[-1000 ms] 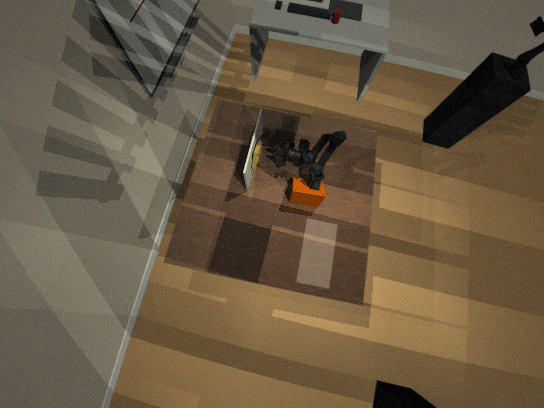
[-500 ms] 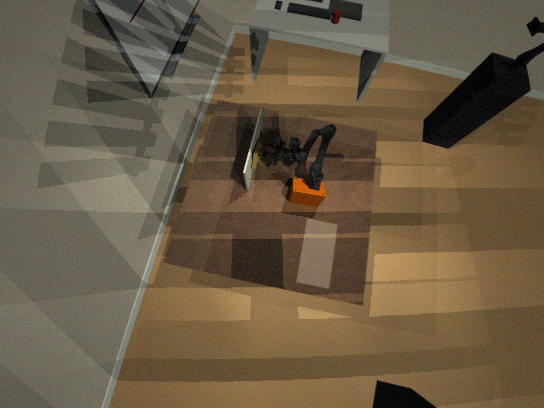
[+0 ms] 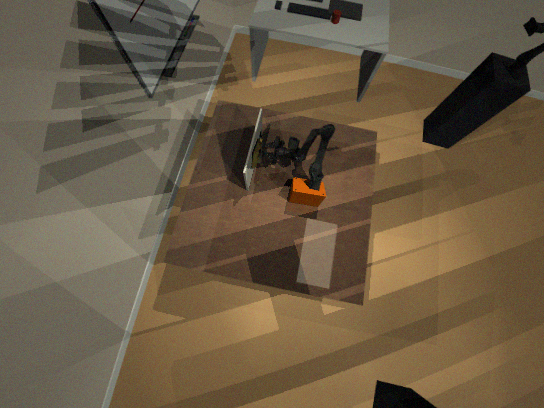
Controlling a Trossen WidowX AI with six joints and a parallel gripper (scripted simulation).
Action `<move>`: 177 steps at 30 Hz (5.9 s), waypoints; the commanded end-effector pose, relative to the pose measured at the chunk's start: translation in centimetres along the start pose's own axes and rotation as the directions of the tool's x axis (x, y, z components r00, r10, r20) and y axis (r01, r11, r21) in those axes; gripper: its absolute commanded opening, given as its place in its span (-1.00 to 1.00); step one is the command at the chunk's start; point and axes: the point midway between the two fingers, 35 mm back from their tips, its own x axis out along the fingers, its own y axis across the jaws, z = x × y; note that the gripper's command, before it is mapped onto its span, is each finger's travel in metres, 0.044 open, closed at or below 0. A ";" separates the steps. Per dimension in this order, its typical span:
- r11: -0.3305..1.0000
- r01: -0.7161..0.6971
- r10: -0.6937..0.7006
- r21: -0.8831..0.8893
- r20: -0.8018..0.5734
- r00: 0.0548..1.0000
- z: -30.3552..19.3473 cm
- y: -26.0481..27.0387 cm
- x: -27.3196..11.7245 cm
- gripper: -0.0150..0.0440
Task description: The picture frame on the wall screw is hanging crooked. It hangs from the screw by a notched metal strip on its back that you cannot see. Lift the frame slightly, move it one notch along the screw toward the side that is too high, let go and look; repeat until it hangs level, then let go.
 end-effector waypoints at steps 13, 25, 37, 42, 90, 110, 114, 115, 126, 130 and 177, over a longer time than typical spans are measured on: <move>1.000 -0.006 0.006 -0.009 0.003 1.000 0.2 0.2 2.7 0.39; 1.000 -0.006 0.006 -0.009 0.004 1.000 0.1 0.2 3.4 0.39; 1.000 -0.006 0.006 -0.009 0.004 1.000 0.1 0.2 3.4 0.39; 1.000 -0.006 0.006 -0.009 0.004 1.000 0.1 0.2 3.4 0.39; 1.000 -0.006 0.006 -0.009 0.004 1.000 0.1 0.6 3.4 -0.49; 1.000 -0.006 0.006 -0.009 0.004 1.000 0.1 0.8 3.4 -0.49; 1.000 -0.006 0.006 -0.009 0.004 1.000 0.1 0.9 3.4 -0.49; 1.000 -0.006 0.006 -0.009 0.004 1.000 0.1 0.9 3.4 -0.49; 1.000 -0.006 0.006 -0.009 0.004 1.000 0.1 1.0 3.4 -0.49; 1.000 -0.006 0.006 -0.009 0.004 1.000 0.1 1.1 3.4 -0.49; 1.000 -0.006 0.006 -0.009 0.004 1.000 0.0 1.2 3.4 -0.49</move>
